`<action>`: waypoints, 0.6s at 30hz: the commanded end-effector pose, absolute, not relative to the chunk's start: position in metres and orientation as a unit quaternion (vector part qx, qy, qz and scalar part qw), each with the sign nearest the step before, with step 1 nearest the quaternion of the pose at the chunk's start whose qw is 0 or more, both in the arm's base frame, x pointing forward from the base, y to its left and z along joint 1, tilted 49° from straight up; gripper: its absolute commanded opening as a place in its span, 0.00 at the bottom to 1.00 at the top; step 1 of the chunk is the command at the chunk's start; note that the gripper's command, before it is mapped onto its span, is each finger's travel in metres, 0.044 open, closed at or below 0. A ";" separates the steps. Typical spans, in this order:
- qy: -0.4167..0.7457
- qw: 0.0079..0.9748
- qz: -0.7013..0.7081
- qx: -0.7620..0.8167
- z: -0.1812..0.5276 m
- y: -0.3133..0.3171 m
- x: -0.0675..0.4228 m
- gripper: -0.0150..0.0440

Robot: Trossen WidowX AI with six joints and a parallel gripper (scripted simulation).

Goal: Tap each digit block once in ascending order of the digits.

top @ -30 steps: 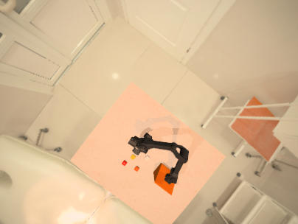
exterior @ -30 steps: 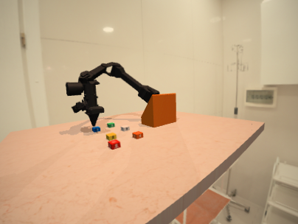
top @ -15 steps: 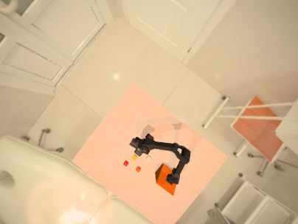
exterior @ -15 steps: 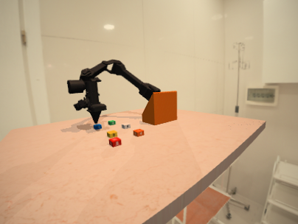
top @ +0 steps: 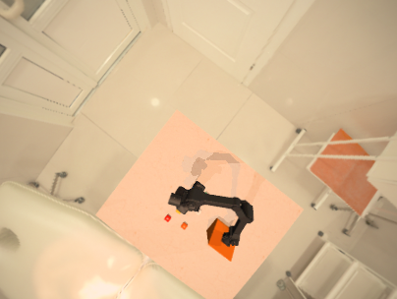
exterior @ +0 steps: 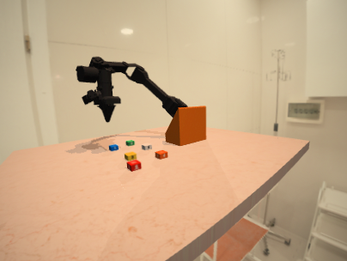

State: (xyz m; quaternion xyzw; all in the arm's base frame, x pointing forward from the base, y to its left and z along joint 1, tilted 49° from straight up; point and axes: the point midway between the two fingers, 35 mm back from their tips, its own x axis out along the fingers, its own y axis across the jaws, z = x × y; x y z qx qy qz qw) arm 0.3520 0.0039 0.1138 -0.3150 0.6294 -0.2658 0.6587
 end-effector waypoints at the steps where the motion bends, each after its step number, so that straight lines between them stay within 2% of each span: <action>1: 0.633 0.656 -0.269 -0.309 0.120 0.006 0.348 0.29; 10: 0.635 0.655 -0.269 -0.310 0.140 -0.019 0.259 0.29; 18: 0.635 0.656 -0.269 -0.307 0.133 -0.027 0.259 0.29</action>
